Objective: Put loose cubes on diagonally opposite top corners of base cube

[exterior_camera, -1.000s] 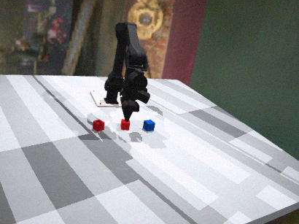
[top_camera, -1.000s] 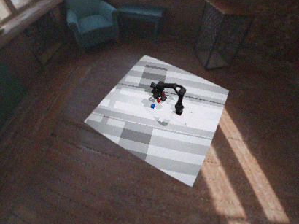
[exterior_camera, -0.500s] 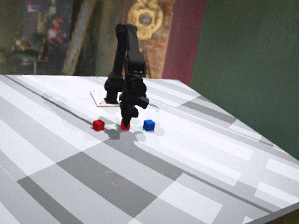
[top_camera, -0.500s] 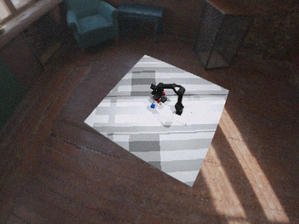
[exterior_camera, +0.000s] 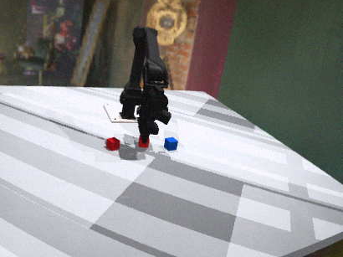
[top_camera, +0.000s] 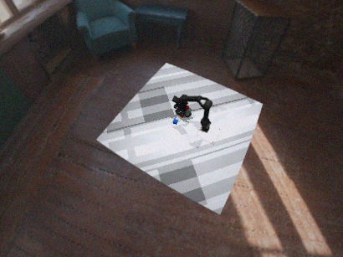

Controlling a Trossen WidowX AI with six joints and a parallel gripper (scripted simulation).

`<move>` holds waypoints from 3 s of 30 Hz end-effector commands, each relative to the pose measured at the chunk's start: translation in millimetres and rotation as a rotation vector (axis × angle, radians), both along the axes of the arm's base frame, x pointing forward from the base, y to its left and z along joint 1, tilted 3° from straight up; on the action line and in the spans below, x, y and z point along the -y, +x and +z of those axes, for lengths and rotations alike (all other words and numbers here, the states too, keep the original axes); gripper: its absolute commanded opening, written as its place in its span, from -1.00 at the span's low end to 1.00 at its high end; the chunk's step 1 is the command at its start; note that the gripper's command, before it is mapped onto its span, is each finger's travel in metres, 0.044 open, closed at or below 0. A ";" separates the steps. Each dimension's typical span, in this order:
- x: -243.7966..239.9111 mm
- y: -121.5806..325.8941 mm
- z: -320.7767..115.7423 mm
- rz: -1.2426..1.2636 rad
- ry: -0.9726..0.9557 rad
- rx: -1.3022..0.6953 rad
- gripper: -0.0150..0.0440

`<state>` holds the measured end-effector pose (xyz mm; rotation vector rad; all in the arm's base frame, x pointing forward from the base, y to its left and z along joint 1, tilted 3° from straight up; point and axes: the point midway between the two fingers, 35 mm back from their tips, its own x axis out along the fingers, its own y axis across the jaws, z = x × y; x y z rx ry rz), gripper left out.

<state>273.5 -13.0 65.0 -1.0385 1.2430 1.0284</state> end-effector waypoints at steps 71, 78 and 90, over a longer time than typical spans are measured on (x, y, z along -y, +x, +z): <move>-104.4 24.4 69.1 -0.328 0.032 0.000 -0.14; -115.2 24.8 65.8 -0.358 0.035 -0.001 -0.14; -115.7 25.4 59.1 -0.359 0.035 -0.001 -0.14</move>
